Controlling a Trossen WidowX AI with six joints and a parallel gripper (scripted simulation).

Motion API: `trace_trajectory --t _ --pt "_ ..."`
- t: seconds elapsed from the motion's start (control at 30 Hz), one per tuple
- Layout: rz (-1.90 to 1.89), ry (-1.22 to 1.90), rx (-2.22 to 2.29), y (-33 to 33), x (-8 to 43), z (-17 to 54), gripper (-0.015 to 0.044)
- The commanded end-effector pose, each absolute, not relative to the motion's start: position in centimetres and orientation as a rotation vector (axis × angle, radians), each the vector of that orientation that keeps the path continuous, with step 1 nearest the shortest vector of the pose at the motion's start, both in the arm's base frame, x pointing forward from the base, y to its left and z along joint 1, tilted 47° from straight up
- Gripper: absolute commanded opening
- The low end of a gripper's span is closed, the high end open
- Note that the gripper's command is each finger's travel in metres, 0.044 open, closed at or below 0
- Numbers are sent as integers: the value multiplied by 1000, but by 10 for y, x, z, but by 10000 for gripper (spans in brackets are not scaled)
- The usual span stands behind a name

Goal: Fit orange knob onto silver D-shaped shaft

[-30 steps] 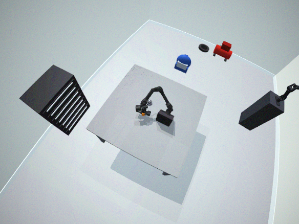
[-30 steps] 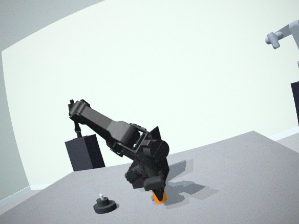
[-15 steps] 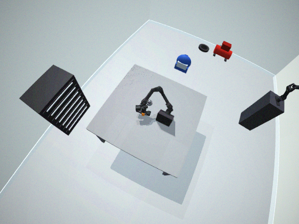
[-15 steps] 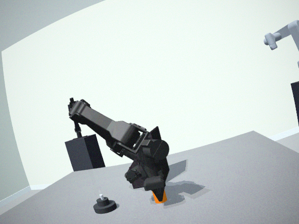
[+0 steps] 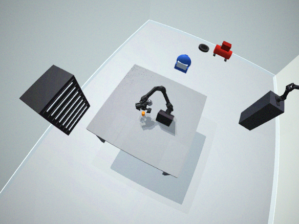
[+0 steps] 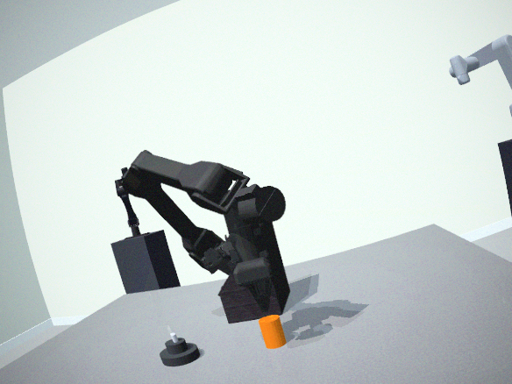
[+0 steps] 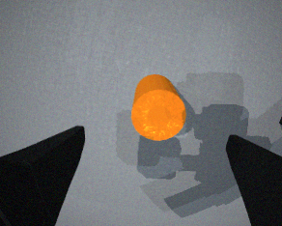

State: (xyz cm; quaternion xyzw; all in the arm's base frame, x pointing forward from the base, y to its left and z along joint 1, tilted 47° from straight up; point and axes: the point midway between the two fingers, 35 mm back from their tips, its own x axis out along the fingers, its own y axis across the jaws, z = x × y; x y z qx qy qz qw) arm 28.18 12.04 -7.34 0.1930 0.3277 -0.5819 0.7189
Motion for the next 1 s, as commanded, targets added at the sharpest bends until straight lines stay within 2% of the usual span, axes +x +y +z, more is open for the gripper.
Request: trace_trajectory --t 0.0,0.97 --pt "-1300 725 428 118 281 -74 440" --pt "-1300 724 428 85 287 -108 440"
